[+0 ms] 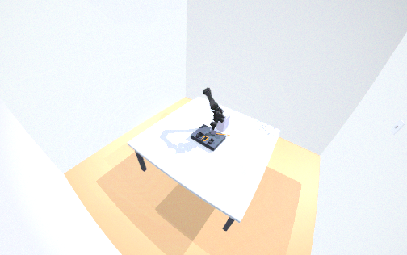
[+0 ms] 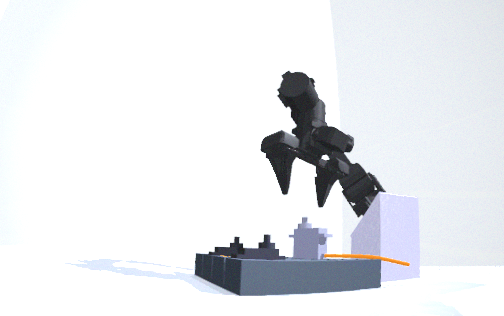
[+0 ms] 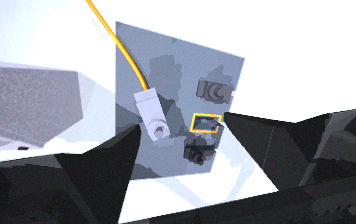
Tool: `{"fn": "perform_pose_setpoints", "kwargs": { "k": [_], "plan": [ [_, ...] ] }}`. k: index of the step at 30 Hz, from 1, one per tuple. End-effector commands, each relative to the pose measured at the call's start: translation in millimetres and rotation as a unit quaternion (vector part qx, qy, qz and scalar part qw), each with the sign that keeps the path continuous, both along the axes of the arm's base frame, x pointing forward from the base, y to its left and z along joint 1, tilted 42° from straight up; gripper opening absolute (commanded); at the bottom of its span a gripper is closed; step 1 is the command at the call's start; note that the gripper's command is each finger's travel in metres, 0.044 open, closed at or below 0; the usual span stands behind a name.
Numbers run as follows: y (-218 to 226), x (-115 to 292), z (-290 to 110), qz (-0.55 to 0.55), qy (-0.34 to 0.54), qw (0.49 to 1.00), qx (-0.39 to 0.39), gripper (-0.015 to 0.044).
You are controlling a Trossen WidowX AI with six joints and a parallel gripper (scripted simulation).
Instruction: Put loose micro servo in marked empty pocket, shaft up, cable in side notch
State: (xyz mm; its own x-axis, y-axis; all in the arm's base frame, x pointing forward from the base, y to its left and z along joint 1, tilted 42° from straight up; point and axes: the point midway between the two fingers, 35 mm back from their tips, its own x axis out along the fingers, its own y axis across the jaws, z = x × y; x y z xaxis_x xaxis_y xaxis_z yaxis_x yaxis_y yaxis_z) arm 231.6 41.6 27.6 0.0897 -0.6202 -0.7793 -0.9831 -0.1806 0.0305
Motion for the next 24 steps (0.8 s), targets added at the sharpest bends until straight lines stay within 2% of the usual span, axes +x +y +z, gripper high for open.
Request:
{"fn": "perform_pose_setpoints", "kwargs": {
  "k": [1,4,24],
  "plan": [
    [-4,-22,-8,0.016,0.081,0.996,-0.018,0.044],
    [-5,-28,-9,0.021,0.104,0.994,-0.023,0.044],
    [-23,-29,-28,0.021,0.104,0.994,-0.024,0.044]
  ]
}}
